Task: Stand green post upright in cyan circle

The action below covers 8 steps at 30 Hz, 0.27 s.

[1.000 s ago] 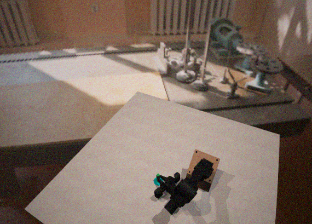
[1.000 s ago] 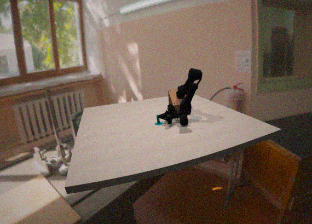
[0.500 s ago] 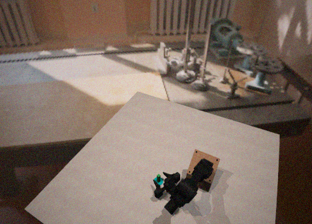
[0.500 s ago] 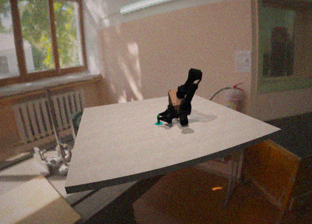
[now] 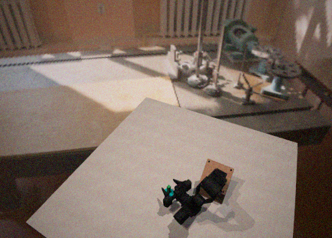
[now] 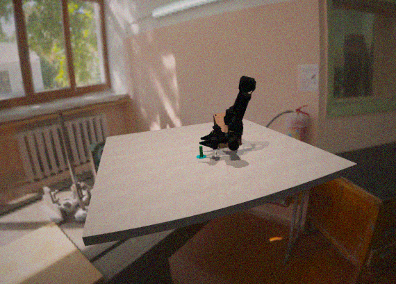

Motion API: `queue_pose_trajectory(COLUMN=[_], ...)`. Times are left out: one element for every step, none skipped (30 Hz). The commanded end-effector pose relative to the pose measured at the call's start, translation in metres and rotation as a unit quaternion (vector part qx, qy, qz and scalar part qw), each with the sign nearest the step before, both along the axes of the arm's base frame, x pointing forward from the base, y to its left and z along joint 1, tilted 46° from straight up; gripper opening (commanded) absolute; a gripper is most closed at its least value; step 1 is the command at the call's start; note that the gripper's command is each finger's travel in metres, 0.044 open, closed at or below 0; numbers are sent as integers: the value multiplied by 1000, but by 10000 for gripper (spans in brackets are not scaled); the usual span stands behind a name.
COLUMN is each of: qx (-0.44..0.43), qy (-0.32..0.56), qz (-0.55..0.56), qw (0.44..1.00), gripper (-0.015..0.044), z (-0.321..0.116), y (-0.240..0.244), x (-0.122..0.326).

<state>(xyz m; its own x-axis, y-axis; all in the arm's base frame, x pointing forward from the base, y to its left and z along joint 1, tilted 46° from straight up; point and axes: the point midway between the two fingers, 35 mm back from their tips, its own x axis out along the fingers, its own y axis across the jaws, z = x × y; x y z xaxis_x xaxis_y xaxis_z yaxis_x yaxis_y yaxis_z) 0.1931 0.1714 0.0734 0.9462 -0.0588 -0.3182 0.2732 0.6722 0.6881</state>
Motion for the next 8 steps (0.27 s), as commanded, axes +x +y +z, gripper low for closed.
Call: queue_pose_trajectory(qx=[-3,-3,-3,-3,-3,-3,-3,-3], qy=[2,1,1,1,0,0,0,-1], qz=[2,2,2,2,2,2,2,2], qw=[1000,1000,1000,1000,1000,1000,1000,1000], gripper=[400,400,400,400,400,400,400,400], z=[7,9,11,13,15,17,19,20], y=[-9,-12,-15,-17,-20,-23,-25,-28], x=[0,1,1,1,1,1,1,1])
